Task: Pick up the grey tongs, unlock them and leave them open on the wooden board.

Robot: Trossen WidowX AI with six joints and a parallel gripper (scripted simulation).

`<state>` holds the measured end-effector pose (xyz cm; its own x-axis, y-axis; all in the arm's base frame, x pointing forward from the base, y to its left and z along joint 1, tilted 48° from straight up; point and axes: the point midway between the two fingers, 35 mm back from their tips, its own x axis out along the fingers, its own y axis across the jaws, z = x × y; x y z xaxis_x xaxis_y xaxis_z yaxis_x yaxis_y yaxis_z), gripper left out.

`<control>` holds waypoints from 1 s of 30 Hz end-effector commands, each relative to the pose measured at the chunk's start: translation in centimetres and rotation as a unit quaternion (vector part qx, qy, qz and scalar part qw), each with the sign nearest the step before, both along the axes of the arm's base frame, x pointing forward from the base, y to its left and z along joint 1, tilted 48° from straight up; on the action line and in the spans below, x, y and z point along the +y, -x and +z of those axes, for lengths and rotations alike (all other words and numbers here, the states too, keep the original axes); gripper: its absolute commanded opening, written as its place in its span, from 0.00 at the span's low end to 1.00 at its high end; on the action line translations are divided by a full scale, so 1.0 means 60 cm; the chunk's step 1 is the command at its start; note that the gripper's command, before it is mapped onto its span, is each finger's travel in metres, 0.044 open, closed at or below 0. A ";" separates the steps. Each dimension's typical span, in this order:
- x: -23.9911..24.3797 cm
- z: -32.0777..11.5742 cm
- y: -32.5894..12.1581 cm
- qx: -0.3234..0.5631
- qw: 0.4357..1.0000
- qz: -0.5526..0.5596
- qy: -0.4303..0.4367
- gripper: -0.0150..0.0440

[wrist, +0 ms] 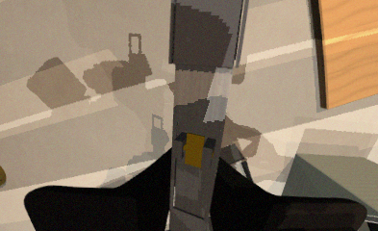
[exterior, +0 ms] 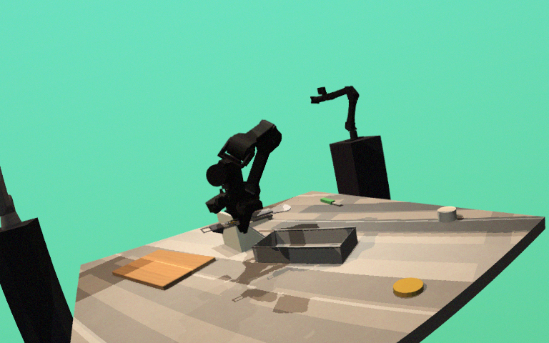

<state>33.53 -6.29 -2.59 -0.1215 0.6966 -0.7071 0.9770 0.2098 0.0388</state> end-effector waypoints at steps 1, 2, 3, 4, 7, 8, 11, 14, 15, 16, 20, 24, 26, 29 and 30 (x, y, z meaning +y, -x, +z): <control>-0.050 -0.025 0.008 0.026 0.999 -0.030 0.009 0.00; -0.059 -0.032 0.011 0.032 0.999 -0.036 0.010 0.00; -0.069 -0.040 0.015 0.038 0.998 -0.039 0.012 0.00; -0.079 -0.048 0.020 0.044 0.998 -0.043 0.014 0.00; -0.107 -0.068 0.032 0.064 0.996 -0.061 0.015 0.00; -0.116 -0.074 0.036 0.071 0.995 -0.067 0.015 0.00; -0.143 -0.094 0.051 0.090 0.992 -0.085 0.014 0.00; -0.167 -0.114 0.067 0.110 0.989 -0.103 0.014 0.00; -0.175 -0.121 0.073 0.117 0.987 -0.108 0.013 0.00; -0.183 -0.127 0.079 0.123 0.986 -0.114 0.013 0.00; -0.207 -0.149 0.100 0.145 0.981 -0.132 0.010 0.00; -0.210 -0.151 0.103 0.147 0.980 -0.134 0.011 0.00; -0.214 -0.152 0.108 0.148 0.980 -0.135 0.011 0.00; -0.228 -0.157 0.121 0.156 0.977 -0.145 0.016 0.00; -0.235 -0.159 0.128 0.161 0.975 -0.151 0.019 0.00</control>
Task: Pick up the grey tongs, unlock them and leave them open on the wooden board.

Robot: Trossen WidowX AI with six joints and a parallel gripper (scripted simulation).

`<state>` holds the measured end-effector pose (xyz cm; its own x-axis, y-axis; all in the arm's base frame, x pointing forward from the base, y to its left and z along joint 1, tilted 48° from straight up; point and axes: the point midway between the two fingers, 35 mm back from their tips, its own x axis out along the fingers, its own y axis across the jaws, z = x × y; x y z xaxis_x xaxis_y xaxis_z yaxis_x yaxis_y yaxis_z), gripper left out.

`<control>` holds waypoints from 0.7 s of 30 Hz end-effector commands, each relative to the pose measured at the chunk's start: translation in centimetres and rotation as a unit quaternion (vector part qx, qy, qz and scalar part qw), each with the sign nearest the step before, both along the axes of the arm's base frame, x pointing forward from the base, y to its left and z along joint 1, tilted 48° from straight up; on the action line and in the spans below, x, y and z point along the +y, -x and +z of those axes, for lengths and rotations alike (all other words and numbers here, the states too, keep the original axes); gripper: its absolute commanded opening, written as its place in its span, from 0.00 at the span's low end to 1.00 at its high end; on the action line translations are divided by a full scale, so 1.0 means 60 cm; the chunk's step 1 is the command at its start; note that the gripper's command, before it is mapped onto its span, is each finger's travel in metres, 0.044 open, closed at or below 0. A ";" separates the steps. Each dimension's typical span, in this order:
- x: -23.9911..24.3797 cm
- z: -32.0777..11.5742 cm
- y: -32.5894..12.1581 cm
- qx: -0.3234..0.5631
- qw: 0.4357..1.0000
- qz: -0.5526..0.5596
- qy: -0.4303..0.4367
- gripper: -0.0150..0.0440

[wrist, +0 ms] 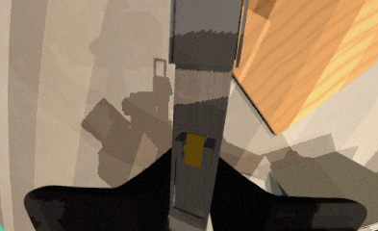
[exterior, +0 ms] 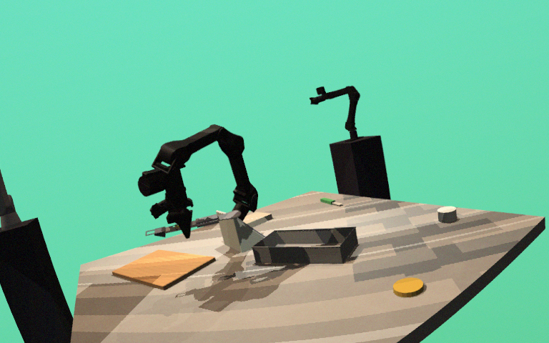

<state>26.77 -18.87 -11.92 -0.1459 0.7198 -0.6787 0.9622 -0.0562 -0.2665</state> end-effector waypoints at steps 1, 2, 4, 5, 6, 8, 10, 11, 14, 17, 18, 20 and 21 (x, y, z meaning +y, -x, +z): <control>-0.033 -0.006 0.024 0.015 1.000 -0.023 0.014 0.00; -0.041 -0.009 0.033 0.021 0.999 -0.029 0.016 0.00; -0.057 -0.014 0.051 0.033 0.998 -0.042 0.022 0.00; -0.065 -0.017 0.061 0.040 0.998 -0.049 0.025 0.00; -0.073 -0.019 0.070 0.046 0.997 -0.055 0.027 0.00; -0.087 -0.025 0.090 0.059 0.995 -0.068 0.032 0.00; -0.101 -0.030 0.110 0.071 0.994 -0.081 0.036 0.00; -0.108 -0.032 0.120 0.077 0.992 -0.087 0.038 0.00; -0.126 -0.039 0.152 0.097 0.989 -0.106 0.045 0.00; -0.142 -0.046 0.185 0.117 0.984 -0.125 0.050 0.00; -0.147 -0.049 0.195 0.124 0.982 -0.131 0.052 0.00; -0.157 -0.053 0.218 0.137 0.979 -0.144 0.055 0.00; -0.161 -0.055 0.229 0.144 0.977 -0.150 0.056 0.00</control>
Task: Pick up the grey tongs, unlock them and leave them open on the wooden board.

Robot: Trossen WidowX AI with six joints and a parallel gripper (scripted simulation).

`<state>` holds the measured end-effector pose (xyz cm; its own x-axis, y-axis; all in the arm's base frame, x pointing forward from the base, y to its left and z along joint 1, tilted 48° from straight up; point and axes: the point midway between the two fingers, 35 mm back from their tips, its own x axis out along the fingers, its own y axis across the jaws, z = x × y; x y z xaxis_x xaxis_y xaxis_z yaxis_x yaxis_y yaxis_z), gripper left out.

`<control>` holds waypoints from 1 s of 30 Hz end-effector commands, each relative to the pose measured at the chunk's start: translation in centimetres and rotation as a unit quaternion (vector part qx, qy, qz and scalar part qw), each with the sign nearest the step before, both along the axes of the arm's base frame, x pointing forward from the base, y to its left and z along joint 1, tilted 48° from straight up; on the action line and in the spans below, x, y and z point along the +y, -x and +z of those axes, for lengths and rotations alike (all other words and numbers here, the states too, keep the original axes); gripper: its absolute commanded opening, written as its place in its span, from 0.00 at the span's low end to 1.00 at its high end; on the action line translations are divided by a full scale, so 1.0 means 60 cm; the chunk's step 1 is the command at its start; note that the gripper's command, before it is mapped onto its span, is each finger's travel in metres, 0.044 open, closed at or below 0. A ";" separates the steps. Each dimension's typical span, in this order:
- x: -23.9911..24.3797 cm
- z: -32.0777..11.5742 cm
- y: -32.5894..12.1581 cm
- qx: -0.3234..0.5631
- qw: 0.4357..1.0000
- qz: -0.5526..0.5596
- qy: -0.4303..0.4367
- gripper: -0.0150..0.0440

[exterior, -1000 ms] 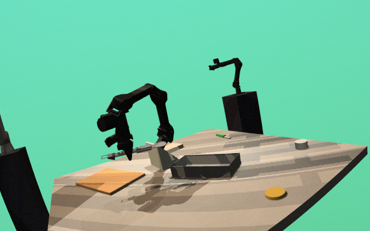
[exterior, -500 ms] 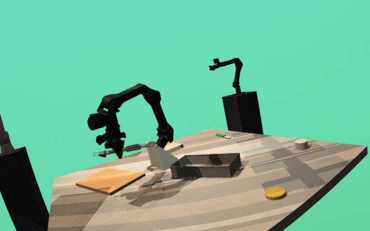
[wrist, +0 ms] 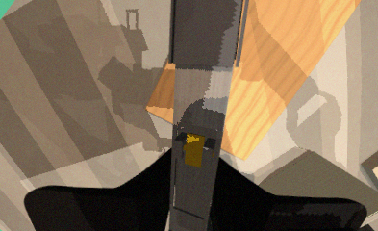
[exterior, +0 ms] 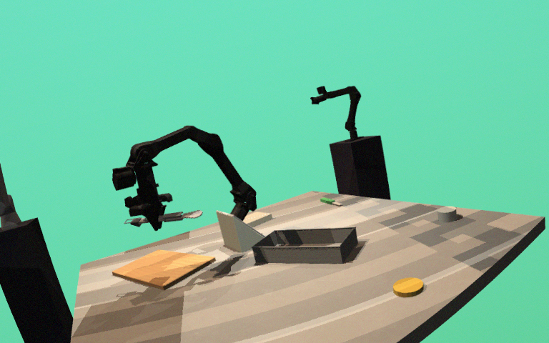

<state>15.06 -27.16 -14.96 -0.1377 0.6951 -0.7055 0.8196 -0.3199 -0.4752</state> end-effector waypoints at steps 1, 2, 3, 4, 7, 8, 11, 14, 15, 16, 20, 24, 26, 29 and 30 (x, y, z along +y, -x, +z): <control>-0.027 -0.007 0.046 0.027 0.999 -0.029 0.014 0.00; -0.031 -0.009 0.057 0.034 0.999 -0.035 0.016 0.00; -0.034 -0.011 0.069 0.041 0.998 -0.042 0.017 0.00; -0.038 -0.013 0.081 0.048 0.998 -0.048 0.018 0.00; -0.047 -0.019 0.116 0.068 0.995 -0.067 0.020 0.00; -0.049 -0.021 0.128 0.075 0.994 -0.074 0.021 0.00; -0.055 -0.027 0.164 0.095 0.991 -0.093 0.023 0.00; -0.058 -0.032 0.200 0.115 0.987 -0.111 0.024 0.00; -0.059 -0.034 0.212 0.122 0.985 -0.118 0.024 0.00; -0.059 -0.036 0.224 0.129 0.984 -0.124 0.024 0.00; -0.059 -0.043 0.270 0.155 0.977 -0.147 0.023 0.00; -0.058 -0.044 0.278 0.159 0.975 -0.151 0.023 0.00; -0.058 -0.044 0.278 0.159 0.975 -0.151 0.023 0.00; -0.059 -0.044 0.278 0.163 0.976 -0.145 0.027 0.00; -0.059 -0.045 0.278 0.166 0.976 -0.139 0.031 0.00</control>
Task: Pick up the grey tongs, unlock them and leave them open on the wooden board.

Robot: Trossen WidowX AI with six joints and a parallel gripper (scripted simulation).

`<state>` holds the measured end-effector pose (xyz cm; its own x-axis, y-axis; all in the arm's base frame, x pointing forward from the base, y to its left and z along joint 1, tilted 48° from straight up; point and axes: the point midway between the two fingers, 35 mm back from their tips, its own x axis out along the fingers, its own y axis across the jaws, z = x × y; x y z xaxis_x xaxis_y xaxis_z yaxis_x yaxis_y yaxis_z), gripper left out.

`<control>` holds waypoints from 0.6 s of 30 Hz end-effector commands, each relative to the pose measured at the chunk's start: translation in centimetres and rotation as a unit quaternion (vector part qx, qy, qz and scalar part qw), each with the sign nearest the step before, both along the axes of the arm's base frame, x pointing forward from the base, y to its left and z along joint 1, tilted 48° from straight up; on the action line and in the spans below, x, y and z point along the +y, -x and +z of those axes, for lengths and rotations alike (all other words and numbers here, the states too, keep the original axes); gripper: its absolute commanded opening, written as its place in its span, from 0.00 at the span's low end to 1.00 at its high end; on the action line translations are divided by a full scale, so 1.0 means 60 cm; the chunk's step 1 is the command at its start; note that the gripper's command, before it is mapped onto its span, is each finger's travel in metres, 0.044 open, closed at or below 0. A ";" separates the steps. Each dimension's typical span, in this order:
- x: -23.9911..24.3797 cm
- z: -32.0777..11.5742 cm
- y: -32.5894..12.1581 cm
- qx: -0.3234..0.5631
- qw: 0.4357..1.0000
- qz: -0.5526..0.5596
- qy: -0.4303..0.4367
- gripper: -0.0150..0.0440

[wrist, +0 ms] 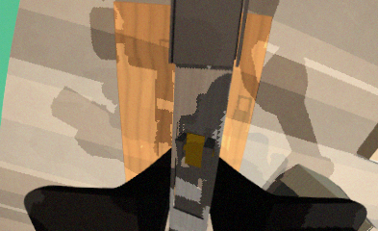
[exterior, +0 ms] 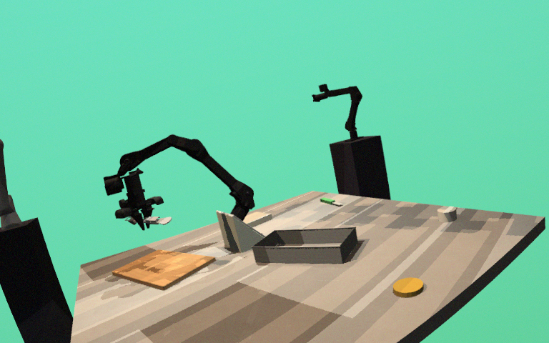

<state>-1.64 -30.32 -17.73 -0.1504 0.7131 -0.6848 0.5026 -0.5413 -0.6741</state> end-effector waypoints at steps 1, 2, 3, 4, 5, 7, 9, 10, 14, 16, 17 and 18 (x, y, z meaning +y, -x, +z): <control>-0.006 0.001 -0.001 0.015 1.000 0.018 0.014 0.00; -0.006 0.000 -0.001 0.022 0.999 0.028 0.019 0.00; -0.007 -0.001 -0.002 0.030 0.998 0.039 0.024 0.00; -0.007 -0.002 -0.002 0.039 0.997 0.051 0.030 0.00; -0.008 -0.002 -0.003 0.047 0.996 0.064 0.035 0.00; -0.009 -0.003 -0.004 0.065 0.993 0.087 0.048 0.00; -0.011 -0.003 -0.006 0.082 0.989 0.111 0.060 0.00; -0.012 -0.003 -0.007 0.090 0.986 0.122 0.067 0.00; -0.016 -0.001 -0.011 0.124 0.974 0.167 0.094 0.00; -0.018 0.001 -0.014 0.140 0.966 0.189 0.108 0.00; -0.019 0.002 -0.015 0.148 0.962 0.199 0.115 0.00; -0.020 0.004 -0.016 0.156 0.957 0.210 0.123 0.00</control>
